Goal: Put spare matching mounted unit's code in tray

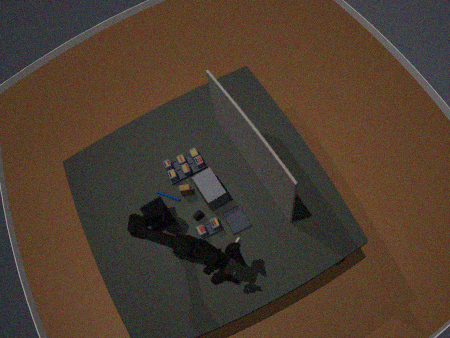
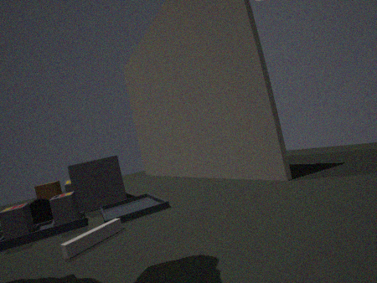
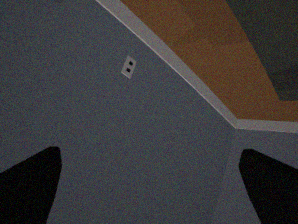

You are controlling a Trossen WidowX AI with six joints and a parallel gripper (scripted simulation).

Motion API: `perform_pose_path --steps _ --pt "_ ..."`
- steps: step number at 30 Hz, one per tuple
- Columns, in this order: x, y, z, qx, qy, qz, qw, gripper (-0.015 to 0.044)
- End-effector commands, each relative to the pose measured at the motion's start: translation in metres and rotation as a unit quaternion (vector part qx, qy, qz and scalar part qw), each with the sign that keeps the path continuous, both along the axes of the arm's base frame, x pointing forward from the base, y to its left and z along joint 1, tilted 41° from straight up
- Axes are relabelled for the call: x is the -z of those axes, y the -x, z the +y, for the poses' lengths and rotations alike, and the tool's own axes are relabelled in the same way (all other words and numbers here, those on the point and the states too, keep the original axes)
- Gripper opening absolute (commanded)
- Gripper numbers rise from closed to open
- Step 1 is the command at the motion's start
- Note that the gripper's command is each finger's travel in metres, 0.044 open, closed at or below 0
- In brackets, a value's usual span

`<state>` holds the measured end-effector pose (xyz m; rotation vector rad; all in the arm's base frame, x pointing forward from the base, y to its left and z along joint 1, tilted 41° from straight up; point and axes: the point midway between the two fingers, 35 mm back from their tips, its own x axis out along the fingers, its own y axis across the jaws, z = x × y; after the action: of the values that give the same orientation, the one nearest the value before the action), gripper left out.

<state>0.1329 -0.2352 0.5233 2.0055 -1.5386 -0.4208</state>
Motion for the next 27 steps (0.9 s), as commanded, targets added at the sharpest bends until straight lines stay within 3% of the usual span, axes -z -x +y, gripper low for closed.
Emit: perform_pose_path --steps 1,8,17,22,27 --pt "0.0 0.0 0.0 0.0 0.0 0.0 1.0 0.0426" --pt "0.005 -0.009 -0.001 -0.011 -0.005 0.013 1.0 0.044" --pt "0.068 -0.094 -0.007 -0.092 -0.042 0.228 0.968 0.044" --pt "0.127 -0.153 0.009 -0.166 -0.041 0.427 0.888 0.044" --pt "0.187 -0.203 0.041 -0.246 -0.011 0.605 0.757 0.044"
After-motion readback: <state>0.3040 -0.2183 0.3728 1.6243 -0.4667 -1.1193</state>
